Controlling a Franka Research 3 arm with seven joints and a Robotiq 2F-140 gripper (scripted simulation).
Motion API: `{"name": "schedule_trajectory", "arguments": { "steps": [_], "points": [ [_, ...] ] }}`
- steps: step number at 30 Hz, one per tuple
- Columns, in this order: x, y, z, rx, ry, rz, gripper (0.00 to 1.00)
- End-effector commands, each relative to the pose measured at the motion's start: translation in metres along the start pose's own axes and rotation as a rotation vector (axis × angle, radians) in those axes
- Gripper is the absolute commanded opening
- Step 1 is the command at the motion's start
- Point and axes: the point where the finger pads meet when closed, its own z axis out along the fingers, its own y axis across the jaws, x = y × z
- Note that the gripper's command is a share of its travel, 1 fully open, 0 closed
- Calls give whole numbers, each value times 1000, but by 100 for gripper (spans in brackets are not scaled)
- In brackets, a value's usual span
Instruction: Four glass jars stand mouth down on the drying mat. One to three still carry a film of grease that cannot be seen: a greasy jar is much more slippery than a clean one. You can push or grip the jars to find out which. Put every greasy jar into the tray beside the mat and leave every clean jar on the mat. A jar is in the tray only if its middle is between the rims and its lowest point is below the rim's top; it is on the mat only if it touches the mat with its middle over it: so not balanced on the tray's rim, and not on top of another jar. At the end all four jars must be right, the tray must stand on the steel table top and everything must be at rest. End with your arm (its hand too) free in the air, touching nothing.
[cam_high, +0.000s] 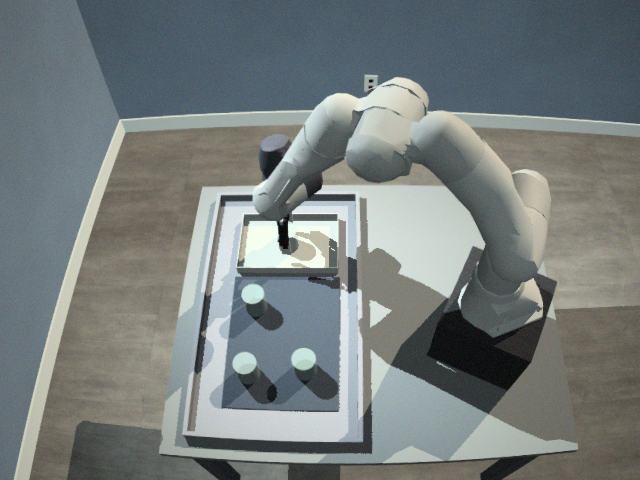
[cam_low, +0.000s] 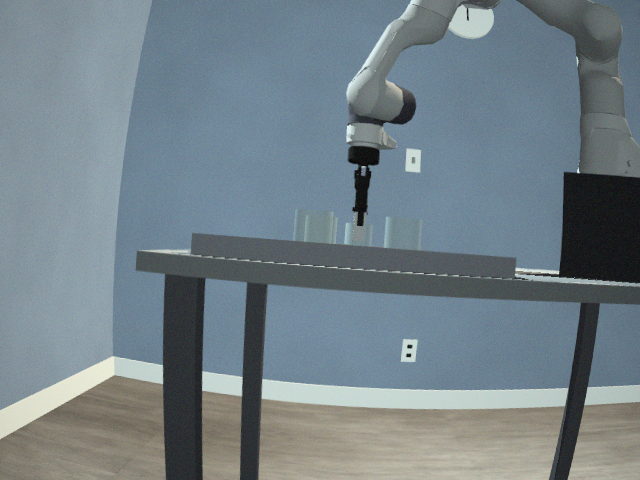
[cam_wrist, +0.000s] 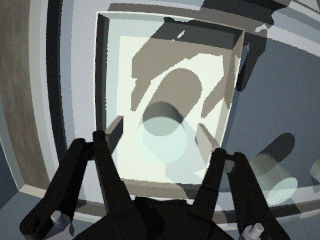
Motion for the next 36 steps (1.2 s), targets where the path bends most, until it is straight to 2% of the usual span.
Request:
{"name": "schedule_trajectory", "arguments": {
  "steps": [1,14,25,27,36],
  "points": [
    [-1,-1,0,0,-2,0,100],
    [-1,-1,0,0,-2,0,100],
    [-1,-1,-43,0,-2,0,100],
    [-1,-1,-43,0,-2,0,100],
    [-1,-1,-79,0,-2,0,100]
  ]
}}
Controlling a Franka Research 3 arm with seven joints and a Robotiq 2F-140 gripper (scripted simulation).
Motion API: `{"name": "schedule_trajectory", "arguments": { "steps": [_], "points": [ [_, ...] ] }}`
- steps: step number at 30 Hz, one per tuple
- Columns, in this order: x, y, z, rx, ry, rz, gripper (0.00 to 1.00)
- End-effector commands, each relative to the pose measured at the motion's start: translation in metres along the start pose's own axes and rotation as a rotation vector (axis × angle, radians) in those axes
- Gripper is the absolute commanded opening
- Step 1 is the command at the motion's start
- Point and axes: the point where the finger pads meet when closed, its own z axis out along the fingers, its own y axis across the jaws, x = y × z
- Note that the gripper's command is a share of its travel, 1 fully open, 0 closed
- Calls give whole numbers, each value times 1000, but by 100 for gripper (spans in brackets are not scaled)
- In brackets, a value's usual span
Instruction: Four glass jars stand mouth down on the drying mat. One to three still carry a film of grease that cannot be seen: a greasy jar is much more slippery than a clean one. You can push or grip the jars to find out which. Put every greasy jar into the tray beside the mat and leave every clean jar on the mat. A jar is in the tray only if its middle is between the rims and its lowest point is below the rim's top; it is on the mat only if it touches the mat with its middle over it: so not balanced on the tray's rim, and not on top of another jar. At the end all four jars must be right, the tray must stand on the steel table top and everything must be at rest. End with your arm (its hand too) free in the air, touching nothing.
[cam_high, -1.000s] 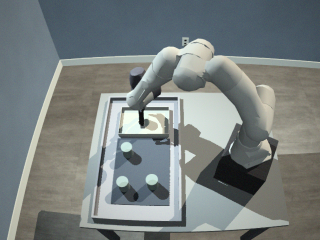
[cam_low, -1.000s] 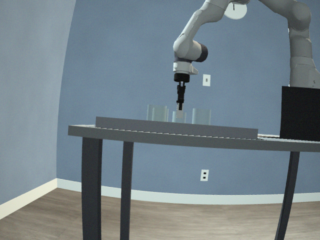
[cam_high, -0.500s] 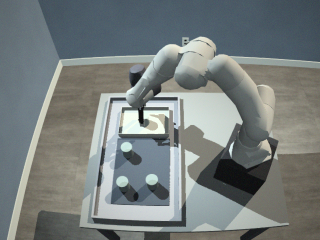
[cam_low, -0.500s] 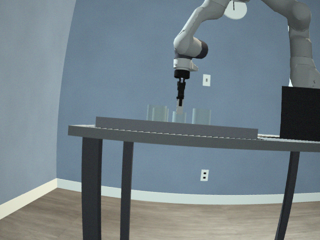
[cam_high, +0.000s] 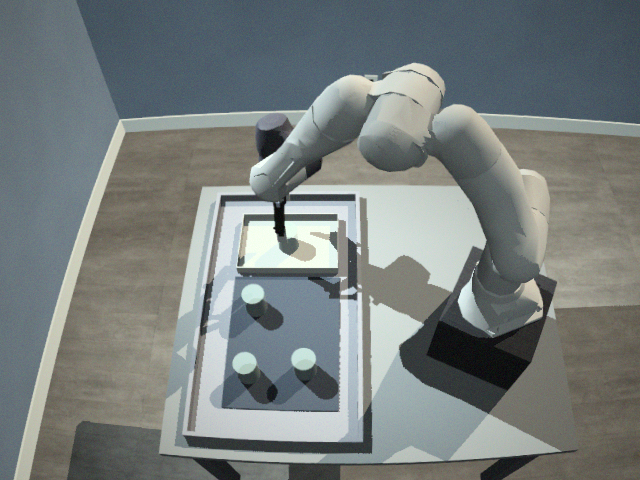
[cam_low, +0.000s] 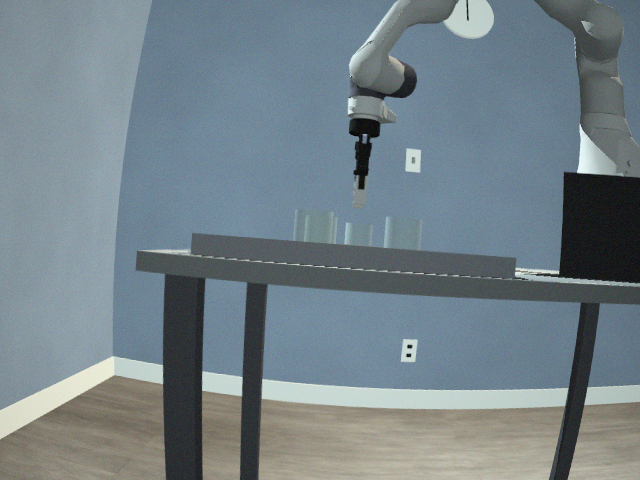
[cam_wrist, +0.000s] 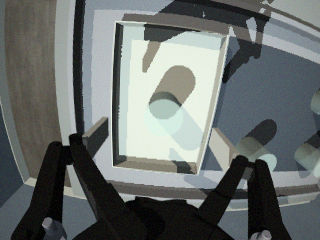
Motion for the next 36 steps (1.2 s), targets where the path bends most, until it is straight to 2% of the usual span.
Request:
{"name": "schedule_trajectory", "arguments": {
  "steps": [1,6,8,11,26,36],
  "points": [
    [3,2,-13,-7,12,6,100],
    [3,2,-32,-7,12,6,100],
    [3,2,-32,-7,12,6,100],
    [3,2,-44,-7,12,6,100],
    [3,2,-44,-7,12,6,100],
    [-14,84,-44,-7,12,6,100]
  ]
}}
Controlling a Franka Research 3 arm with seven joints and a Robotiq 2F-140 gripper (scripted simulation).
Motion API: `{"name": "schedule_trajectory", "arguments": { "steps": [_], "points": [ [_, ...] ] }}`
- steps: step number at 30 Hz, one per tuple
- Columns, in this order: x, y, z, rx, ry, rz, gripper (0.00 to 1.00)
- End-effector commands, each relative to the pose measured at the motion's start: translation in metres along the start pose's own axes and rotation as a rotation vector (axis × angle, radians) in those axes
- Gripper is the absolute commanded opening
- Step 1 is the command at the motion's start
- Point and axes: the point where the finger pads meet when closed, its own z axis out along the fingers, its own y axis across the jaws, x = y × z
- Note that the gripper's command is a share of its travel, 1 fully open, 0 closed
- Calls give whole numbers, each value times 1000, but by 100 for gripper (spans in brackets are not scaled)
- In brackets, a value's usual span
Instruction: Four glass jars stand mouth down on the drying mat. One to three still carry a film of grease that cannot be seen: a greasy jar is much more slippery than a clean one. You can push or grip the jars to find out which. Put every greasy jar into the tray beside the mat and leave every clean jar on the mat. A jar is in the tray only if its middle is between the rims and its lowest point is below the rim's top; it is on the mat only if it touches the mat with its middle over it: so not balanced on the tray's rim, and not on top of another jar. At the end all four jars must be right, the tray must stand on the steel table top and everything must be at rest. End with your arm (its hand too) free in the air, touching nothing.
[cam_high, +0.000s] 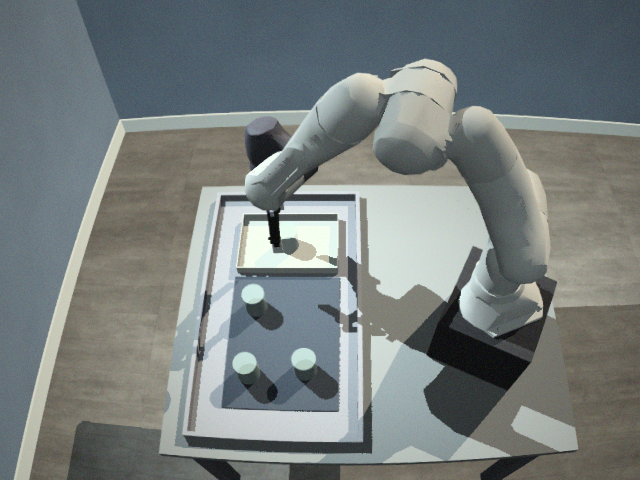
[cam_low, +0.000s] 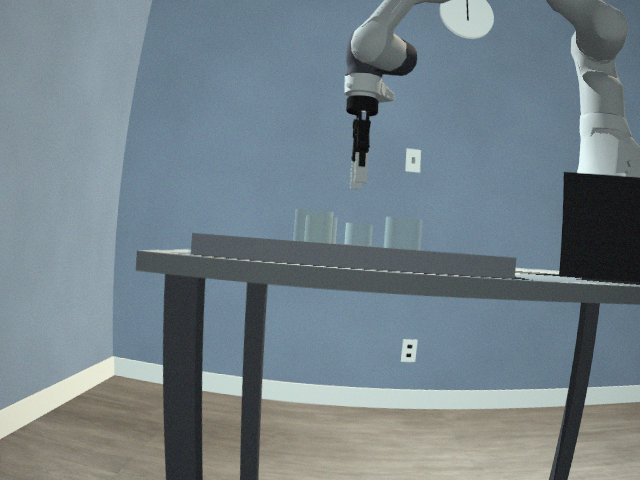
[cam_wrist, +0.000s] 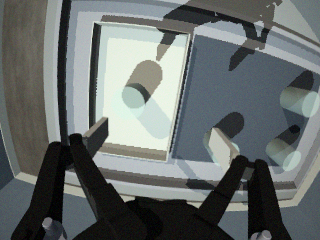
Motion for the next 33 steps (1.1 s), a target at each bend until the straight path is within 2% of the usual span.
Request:
{"name": "schedule_trajectory", "arguments": {
  "steps": [1,4,6,21,23,33],
  "points": [
    [-10,26,-1,9,-8,46,100],
    [-16,50,-1,9,-8,46,100],
    [-16,50,-1,9,-8,46,100],
    [-47,171,0,9,-8,46,100],
    [-47,171,0,9,-8,46,100],
    [-68,252,0,9,-8,46,100]
  ]
}}
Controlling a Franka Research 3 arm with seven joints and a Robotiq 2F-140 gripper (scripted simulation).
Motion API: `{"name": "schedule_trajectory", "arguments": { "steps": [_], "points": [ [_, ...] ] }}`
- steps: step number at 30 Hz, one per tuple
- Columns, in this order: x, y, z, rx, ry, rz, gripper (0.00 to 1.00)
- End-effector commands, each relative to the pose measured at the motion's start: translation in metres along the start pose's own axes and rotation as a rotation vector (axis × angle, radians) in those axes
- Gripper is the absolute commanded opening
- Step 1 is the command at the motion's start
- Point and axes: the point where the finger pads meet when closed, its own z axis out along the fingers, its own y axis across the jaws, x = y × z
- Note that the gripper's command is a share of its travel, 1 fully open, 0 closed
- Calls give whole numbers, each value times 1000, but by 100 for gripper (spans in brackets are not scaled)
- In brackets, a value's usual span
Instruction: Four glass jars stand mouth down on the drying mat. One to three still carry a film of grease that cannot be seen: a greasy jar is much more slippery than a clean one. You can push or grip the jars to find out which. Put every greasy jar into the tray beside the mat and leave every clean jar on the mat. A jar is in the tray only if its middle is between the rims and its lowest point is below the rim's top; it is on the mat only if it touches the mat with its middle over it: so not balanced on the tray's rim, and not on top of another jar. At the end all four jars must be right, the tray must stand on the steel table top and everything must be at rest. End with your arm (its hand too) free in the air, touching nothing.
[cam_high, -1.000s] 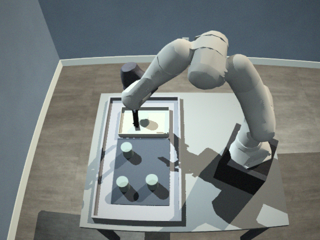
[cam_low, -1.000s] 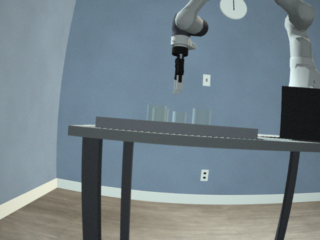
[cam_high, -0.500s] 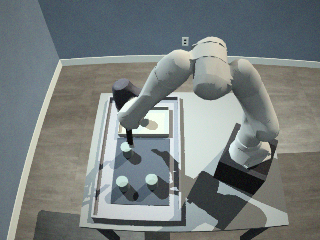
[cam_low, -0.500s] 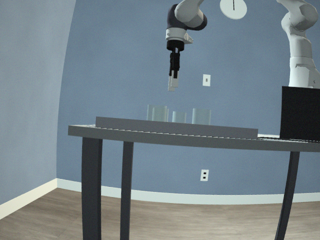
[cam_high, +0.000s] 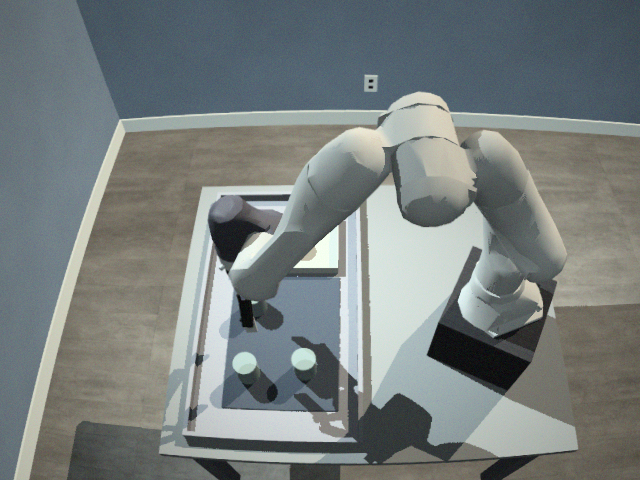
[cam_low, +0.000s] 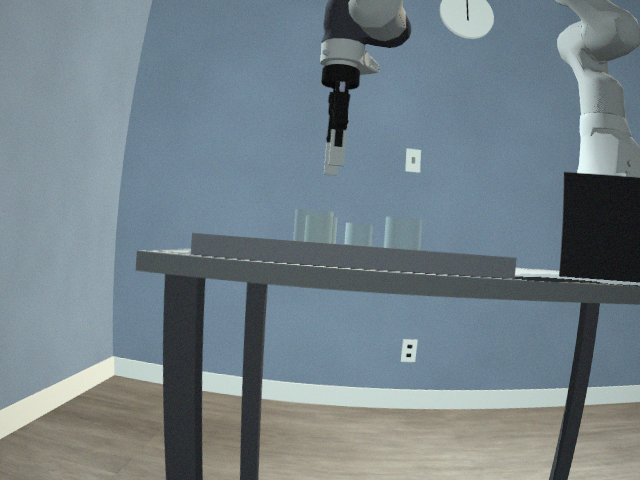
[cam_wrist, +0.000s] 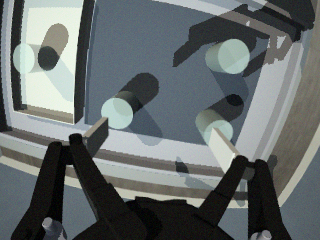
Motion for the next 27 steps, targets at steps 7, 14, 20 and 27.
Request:
{"name": "schedule_trajectory", "arguments": {
  "steps": [7,14,20,27],
  "points": [
    [-17,58,1,5,8,87,100],
    [-33,114,2,5,8,87,100],
    [-35,122,26,5,8,87,100],
    [-35,122,57,5,8,87,100]
  ]
}}
